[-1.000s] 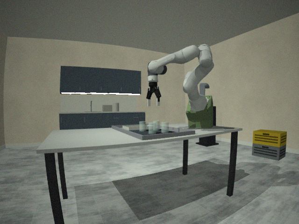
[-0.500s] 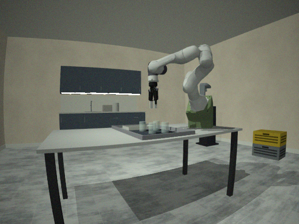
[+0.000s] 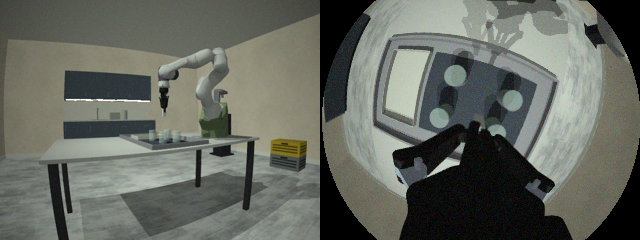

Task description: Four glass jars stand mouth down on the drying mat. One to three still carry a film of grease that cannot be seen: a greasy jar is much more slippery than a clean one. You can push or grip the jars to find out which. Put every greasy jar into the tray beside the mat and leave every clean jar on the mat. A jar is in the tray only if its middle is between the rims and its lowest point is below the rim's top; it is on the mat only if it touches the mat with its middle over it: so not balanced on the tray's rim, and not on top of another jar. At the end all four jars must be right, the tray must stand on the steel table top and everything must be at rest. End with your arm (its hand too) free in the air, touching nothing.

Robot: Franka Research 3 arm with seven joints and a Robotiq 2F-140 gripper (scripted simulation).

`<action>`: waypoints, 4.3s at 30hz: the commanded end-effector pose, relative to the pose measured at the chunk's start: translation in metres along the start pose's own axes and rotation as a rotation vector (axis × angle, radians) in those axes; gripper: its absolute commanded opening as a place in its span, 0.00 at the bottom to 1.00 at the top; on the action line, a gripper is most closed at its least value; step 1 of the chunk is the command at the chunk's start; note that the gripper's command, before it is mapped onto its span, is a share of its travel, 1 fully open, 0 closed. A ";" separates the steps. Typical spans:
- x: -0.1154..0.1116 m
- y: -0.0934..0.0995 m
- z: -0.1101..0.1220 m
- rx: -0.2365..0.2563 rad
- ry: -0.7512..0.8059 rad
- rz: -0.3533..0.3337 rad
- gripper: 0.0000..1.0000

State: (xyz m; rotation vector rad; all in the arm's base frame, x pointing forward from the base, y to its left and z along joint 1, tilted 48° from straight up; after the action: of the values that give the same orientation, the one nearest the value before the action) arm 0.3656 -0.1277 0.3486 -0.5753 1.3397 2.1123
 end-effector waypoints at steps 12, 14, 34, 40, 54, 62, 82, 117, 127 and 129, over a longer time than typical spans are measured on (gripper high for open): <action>0.000 -0.055 -0.008 0.001 -0.008 -0.002 0.00; 0.001 -0.055 -0.023 0.001 -0.008 -0.002 0.00; 0.003 -0.088 -0.100 0.001 -0.008 -0.002 0.00; 0.003 -0.117 -0.100 0.001 -0.008 -0.002 0.00; 0.003 -0.131 -0.100 0.001 -0.008 -0.002 0.00; 0.002 -0.131 -0.100 0.001 -0.008 -0.002 0.00; 0.000 -0.131 -0.100 0.001 -0.008 -0.002 0.00; -0.004 -0.131 -0.100 0.001 -0.008 -0.002 0.00; -0.005 -0.131 -0.100 0.001 -0.008 -0.002 0.00; -0.006 -0.131 -0.100 0.001 -0.008 -0.002 0.00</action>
State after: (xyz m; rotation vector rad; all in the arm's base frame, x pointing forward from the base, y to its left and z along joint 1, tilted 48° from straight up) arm 0.4616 -0.1757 0.2241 -0.5718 1.3320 2.1092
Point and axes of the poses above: the point where the finger pads meet when closed, its own y axis back along the fingers, its own z axis across the jaws, x = y × z, the point moved 2 cm from there along y, back along the fingers, and after that the axes turned 1 degree about -y, right-handed, at the moved point
